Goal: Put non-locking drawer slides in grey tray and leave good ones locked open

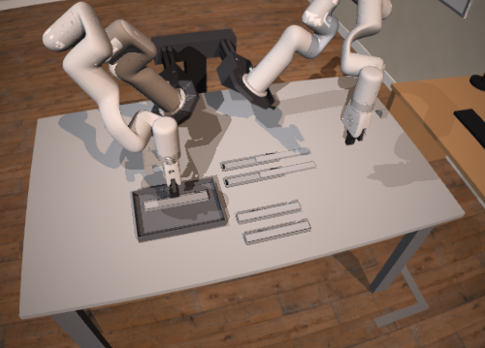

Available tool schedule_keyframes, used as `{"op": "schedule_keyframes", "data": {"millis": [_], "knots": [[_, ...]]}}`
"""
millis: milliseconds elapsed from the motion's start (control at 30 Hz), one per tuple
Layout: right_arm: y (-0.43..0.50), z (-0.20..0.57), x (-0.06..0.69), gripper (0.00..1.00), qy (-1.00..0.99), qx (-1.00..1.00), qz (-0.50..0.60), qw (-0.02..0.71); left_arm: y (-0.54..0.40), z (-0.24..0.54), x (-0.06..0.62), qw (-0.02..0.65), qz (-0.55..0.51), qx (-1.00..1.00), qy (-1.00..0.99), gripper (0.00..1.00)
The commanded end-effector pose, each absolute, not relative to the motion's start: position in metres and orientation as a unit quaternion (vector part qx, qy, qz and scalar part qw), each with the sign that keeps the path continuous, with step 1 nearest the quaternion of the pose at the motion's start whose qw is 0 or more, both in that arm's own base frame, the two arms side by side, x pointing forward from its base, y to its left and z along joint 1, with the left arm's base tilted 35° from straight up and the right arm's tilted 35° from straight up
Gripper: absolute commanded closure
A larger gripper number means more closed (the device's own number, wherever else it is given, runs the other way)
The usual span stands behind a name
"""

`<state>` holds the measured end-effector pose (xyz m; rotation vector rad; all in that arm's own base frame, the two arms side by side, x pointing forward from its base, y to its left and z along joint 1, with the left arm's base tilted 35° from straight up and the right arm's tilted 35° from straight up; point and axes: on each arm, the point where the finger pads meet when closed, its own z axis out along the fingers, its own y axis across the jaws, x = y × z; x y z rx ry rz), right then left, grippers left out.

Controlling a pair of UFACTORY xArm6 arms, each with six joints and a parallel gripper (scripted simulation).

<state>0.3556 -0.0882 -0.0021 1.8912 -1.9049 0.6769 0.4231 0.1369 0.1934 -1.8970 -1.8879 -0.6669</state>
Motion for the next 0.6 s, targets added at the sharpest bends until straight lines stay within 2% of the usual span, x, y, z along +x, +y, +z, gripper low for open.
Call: {"op": "schedule_keyframes", "data": {"millis": [0, 567], "knots": [[-0.076, 0.017, 0.354, 0.33, -0.676, 0.671, 0.24, 0.188, 0.137, 0.195, 0.424, 0.189, -0.239, -0.675, -0.672, 1.0], [-0.051, 0.027, 0.361, 0.33, -0.677, 0.671, 0.24, 0.188, 0.125, 0.18, 0.431, 0.189, -0.239, -0.675, -0.672, 1.0]]}}
